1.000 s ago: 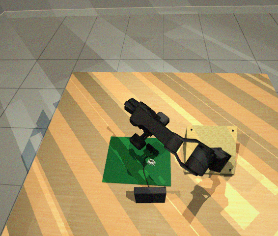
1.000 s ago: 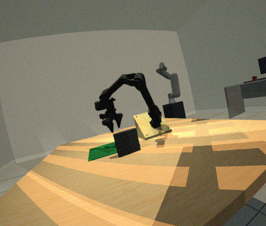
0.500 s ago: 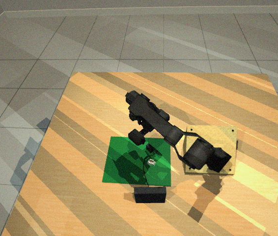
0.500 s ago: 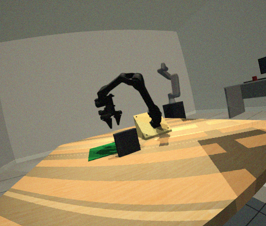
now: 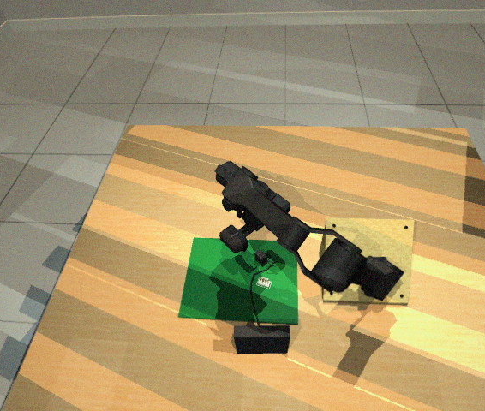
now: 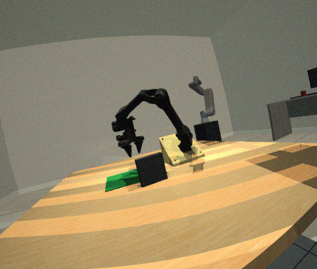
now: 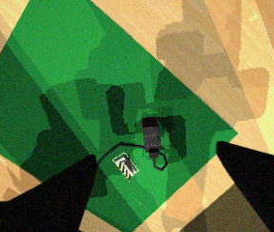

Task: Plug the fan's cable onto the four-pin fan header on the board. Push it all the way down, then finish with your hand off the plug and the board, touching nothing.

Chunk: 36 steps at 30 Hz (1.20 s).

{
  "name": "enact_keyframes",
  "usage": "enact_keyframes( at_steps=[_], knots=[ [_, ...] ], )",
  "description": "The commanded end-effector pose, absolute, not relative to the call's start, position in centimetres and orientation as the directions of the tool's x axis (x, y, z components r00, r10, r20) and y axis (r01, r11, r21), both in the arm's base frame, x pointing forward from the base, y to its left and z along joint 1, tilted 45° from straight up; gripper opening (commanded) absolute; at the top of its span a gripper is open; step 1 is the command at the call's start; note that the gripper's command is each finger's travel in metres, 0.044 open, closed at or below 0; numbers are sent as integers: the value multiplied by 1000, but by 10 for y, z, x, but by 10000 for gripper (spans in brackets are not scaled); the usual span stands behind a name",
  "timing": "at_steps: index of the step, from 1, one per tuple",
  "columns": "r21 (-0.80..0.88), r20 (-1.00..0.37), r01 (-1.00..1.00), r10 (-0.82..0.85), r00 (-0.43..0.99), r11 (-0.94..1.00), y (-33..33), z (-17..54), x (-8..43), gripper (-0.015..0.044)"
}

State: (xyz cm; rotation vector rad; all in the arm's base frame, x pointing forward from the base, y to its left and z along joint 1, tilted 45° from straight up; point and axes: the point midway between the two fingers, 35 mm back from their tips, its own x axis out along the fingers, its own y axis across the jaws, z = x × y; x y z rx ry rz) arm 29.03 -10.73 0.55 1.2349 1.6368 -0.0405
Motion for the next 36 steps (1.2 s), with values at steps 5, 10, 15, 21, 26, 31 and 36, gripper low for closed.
enact_keyframes(
  at_steps=[5, 10, 15, 21, 26, 31, 36],
  knots=[
    [511, -717, 724, 695, 61, 464, -79, -18, 287, 440],
    [511, -717, 724, 694, 61, 464, -75, -22, 288, 440],
    [511, -717, 724, 694, 61, 464, -70, -28, 289, 440],
    [511, -717, 724, 695, 61, 464, -63, -35, 289, 440],
    [512, -716, 724, 695, 61, 463, -57, -41, 290, 440],
    [512, -716, 723, 695, 62, 463, -51, -46, 290, 440],
    [513, -715, 723, 696, 61, 463, -45, -52, 290, 440]
  ],
)
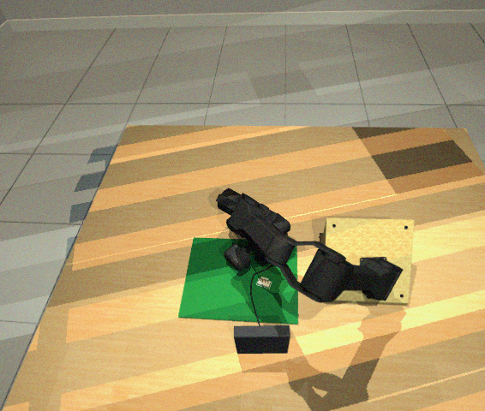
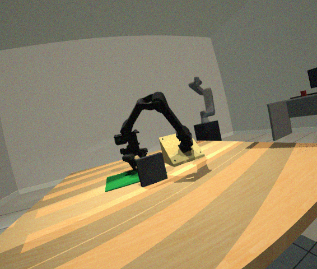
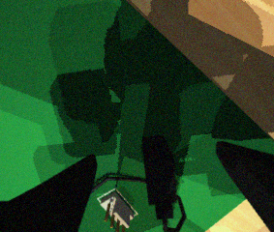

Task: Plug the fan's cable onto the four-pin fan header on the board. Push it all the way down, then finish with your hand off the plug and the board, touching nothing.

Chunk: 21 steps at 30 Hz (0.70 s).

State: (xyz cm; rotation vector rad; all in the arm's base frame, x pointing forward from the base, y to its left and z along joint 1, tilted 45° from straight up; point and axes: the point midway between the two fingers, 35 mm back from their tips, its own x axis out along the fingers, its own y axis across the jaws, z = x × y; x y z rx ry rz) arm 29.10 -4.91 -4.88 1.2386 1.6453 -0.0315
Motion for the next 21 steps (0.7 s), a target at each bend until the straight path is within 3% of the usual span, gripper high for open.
enact_keyframes(
  at_steps=[1, 3, 19, 21],
  knots=[
    [513, -715, 723, 696, 61, 463, -45, -52, 290, 440],
    [513, -715, 723, 696, 61, 463, -44, -53, 290, 440],
    [513, -718, 720, 693, 60, 468, -46, -52, 291, 20],
    [513, -718, 720, 693, 60, 468, -46, -52, 291, 7]
  ],
)
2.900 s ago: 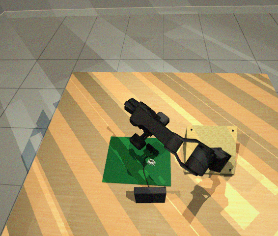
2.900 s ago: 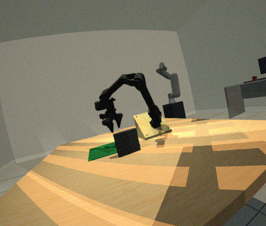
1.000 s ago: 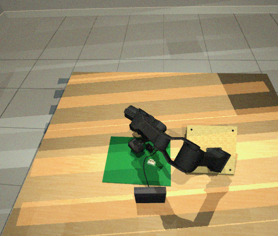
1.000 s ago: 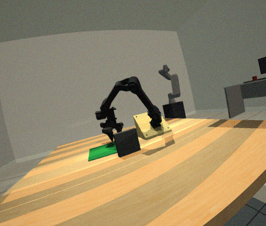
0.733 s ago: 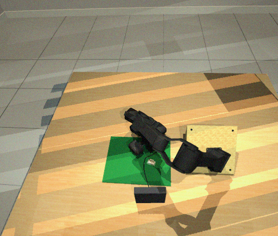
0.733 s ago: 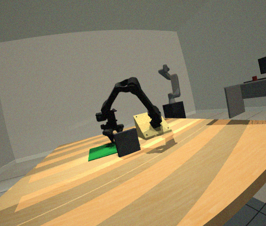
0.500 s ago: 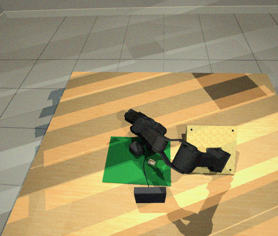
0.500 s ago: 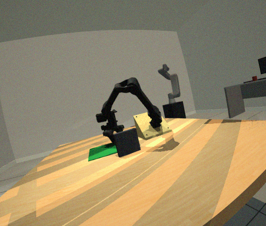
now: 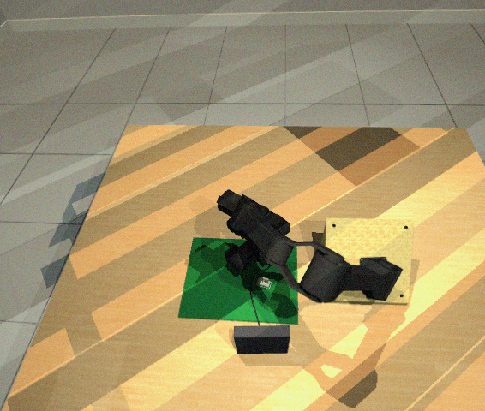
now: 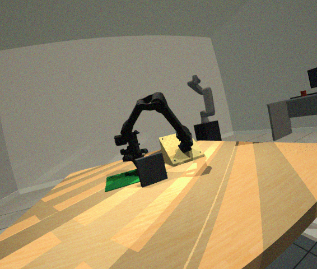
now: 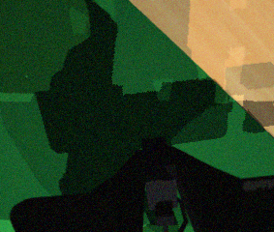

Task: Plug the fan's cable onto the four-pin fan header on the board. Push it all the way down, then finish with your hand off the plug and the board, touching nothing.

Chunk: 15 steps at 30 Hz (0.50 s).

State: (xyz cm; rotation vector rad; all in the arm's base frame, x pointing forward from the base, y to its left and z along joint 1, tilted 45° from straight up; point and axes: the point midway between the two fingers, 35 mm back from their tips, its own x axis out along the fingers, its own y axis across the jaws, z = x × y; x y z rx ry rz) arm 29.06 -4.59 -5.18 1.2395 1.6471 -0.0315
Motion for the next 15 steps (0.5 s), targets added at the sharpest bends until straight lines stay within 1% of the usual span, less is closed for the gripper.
enact_keyframes(
  at_steps=[1, 6, 11, 15],
  knots=[
    [513, -718, 720, 693, 60, 468, -46, -52, 291, 0],
    [511, -717, 724, 694, 61, 464, -79, -18, 288, 0],
    [508, -717, 728, 695, 61, 461, -81, -17, 288, 0],
    [450, -717, 801, 694, 61, 395, -79, -15, 288, 0]
  ],
)
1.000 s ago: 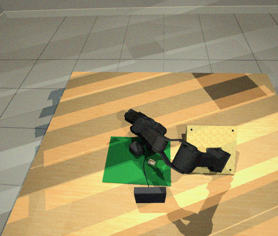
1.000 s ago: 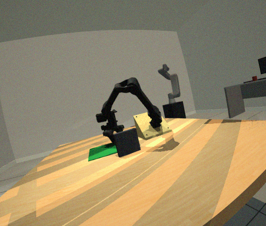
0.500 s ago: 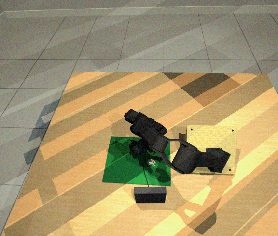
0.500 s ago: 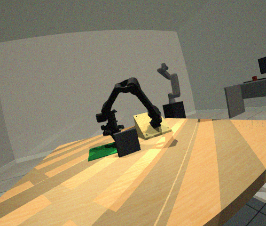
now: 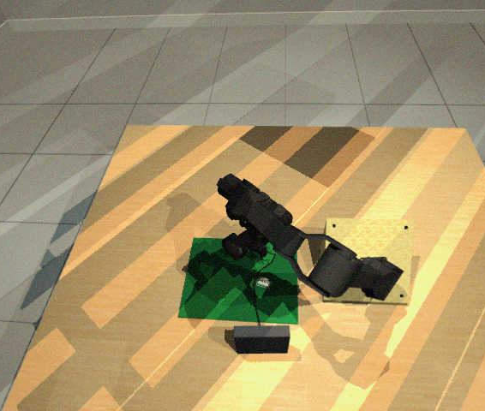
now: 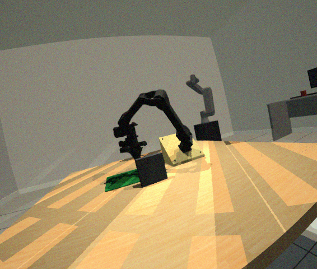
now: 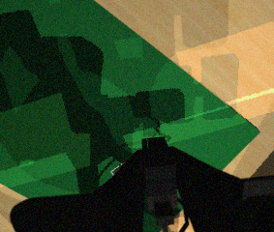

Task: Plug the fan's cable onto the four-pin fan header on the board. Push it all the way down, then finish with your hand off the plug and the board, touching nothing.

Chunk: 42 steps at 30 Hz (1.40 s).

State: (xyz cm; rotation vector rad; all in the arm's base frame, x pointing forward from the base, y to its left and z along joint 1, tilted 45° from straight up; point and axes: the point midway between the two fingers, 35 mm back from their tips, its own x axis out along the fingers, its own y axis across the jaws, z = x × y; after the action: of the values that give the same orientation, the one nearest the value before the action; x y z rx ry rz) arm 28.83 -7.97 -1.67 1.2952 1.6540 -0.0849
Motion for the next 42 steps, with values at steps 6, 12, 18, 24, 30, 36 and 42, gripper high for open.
enact_keyframes(
  at_steps=[6, 12, 18, 24, 30, 36, 42],
  knots=[
    [331, -717, 906, 694, 61, 262, -74, -11, 287, 0],
    [198, -717, 973, 694, 61, 119, -70, -7, 286, 0],
    [56, -717, 998, 694, 61, -29, -66, -3, 286, 0],
    [-88, -717, 980, 695, 61, -176, -62, 1, 285, 0],
    [-228, -717, 921, 695, 61, -316, -58, 5, 284, 0],
    [-359, -716, 822, 695, 60, -442, -53, 9, 283, 0],
    [-475, -716, 688, 695, 60, -549, -49, 13, 282, 0]
  ],
)
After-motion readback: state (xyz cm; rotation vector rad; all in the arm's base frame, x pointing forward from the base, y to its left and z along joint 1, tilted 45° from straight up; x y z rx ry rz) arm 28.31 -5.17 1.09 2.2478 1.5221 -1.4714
